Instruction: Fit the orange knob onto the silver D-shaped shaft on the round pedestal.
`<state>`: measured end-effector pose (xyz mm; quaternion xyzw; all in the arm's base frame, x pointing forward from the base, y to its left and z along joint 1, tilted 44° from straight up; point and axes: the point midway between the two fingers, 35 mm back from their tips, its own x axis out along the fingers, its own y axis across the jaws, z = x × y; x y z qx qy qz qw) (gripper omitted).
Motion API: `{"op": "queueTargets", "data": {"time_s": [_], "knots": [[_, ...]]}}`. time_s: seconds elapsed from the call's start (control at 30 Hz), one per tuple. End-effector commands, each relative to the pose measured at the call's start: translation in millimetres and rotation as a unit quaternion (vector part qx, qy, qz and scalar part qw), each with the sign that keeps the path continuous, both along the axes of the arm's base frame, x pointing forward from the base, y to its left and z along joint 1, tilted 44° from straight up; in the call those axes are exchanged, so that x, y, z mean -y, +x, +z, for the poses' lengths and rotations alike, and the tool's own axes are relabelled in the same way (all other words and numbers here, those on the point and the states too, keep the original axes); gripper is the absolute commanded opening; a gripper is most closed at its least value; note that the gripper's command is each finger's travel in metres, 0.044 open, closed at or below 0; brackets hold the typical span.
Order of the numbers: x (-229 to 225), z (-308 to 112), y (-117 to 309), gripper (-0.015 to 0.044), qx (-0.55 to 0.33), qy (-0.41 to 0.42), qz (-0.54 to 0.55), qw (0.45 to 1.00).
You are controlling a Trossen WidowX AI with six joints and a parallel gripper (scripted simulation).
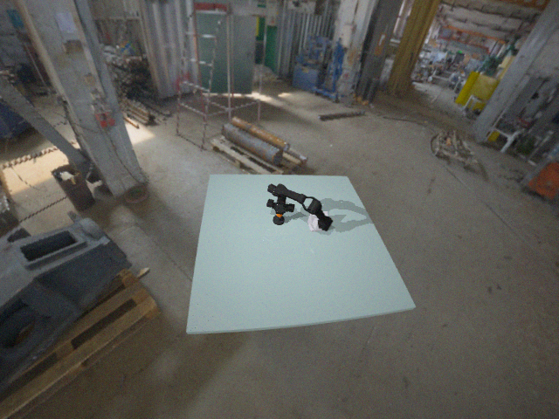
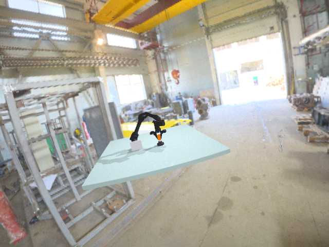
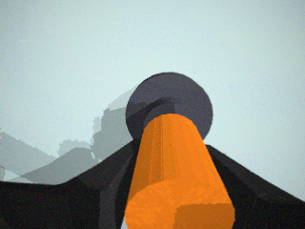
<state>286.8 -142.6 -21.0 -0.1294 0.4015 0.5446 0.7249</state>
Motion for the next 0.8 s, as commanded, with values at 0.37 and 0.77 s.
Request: {"op": "queueTargets", "data": {"time_s": [0.37,0.77], "knots": [[0.7,-2.3,3.1,0.0000,0.038,-0.007,0.036,0.999],[-2.0,-2.0,-0.6,0.0000,0.038,-0.007,0.036,0.999]]}}
